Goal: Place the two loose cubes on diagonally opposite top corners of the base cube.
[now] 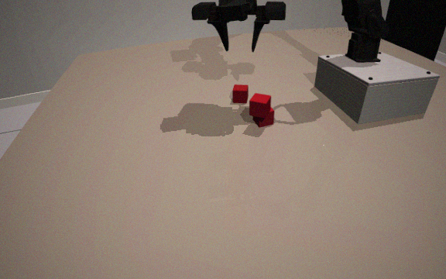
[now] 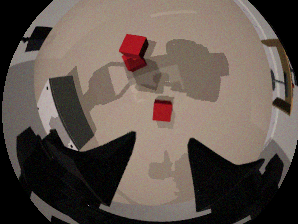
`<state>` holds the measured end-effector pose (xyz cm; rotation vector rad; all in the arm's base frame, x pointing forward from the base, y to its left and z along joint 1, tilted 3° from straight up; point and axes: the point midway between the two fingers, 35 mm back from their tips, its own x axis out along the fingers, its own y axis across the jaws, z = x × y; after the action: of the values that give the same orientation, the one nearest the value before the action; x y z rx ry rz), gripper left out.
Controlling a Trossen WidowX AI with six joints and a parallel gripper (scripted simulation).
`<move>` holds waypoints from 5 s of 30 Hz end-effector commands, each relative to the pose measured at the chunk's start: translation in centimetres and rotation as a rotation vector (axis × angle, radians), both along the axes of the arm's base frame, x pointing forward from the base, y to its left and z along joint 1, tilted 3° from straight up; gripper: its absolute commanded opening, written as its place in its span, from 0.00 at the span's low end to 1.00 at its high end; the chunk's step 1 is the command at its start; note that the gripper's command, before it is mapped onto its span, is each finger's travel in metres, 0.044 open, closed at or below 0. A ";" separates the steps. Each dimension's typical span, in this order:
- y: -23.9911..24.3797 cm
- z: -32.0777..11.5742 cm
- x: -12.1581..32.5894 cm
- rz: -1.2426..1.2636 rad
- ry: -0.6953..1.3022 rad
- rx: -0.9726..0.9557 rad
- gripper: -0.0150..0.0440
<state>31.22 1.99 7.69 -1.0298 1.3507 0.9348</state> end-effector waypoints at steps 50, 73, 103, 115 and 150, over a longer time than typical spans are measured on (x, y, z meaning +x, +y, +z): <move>-0.8 -10.6 0.2 0.031 -0.003 -0.001 0.57; -0.9 -7.3 1.0 0.040 -0.024 -0.006 0.43; -0.4 -1.5 0.5 0.033 -0.009 -0.002 0.43; -0.2 0.4 0.1 0.029 -0.004 0.000 0.43; 8.8 -1.4 -4.3 -0.273 -0.015 0.014 0.43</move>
<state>27.20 10.60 6.34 -0.8307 1.4276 0.7432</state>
